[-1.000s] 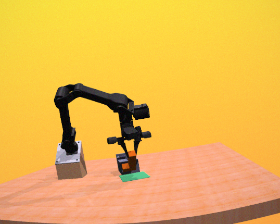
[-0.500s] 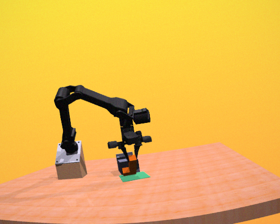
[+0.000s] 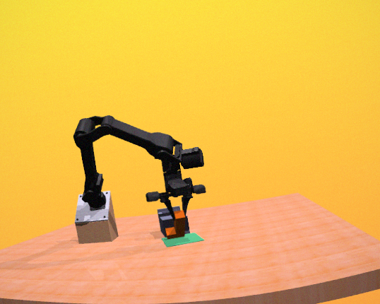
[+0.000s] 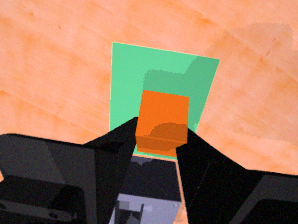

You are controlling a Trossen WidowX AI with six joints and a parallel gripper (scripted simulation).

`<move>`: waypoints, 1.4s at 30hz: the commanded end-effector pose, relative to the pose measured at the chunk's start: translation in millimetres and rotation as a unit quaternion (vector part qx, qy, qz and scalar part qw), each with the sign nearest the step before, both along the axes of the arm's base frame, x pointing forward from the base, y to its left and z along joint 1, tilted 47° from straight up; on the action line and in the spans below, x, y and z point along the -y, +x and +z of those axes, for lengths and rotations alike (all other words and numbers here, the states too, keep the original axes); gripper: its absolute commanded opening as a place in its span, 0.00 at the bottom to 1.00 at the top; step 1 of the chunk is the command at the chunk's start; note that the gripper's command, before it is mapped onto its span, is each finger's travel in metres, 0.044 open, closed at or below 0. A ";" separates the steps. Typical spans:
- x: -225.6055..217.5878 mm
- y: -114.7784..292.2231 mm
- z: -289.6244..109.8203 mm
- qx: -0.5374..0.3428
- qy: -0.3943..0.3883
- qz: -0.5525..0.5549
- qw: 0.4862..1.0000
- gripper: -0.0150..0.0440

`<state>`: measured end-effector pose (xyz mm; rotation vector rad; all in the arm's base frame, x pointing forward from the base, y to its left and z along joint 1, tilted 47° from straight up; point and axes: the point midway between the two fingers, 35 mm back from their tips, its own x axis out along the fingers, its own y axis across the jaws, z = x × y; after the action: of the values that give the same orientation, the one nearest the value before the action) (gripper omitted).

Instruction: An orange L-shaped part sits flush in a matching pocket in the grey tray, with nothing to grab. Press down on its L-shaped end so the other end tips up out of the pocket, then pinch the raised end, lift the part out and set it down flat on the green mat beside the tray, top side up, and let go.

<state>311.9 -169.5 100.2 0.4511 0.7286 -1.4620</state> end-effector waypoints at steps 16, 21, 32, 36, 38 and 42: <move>-57.1 5.0 51.4 -0.002 0.003 0.001 1.000 0.93; -63.4 6.2 53.9 -0.001 0.003 0.008 1.000 0.93; -63.4 6.2 53.9 -0.001 0.003 0.008 1.000 0.93; -63.4 6.2 53.9 -0.001 0.003 0.008 1.000 0.93; -63.4 6.2 53.9 -0.001 0.003 0.008 1.000 0.93; -63.4 6.2 53.9 -0.001 0.003 0.008 1.000 0.93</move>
<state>318.1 -106.3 155.0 0.4511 0.7342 -1.4474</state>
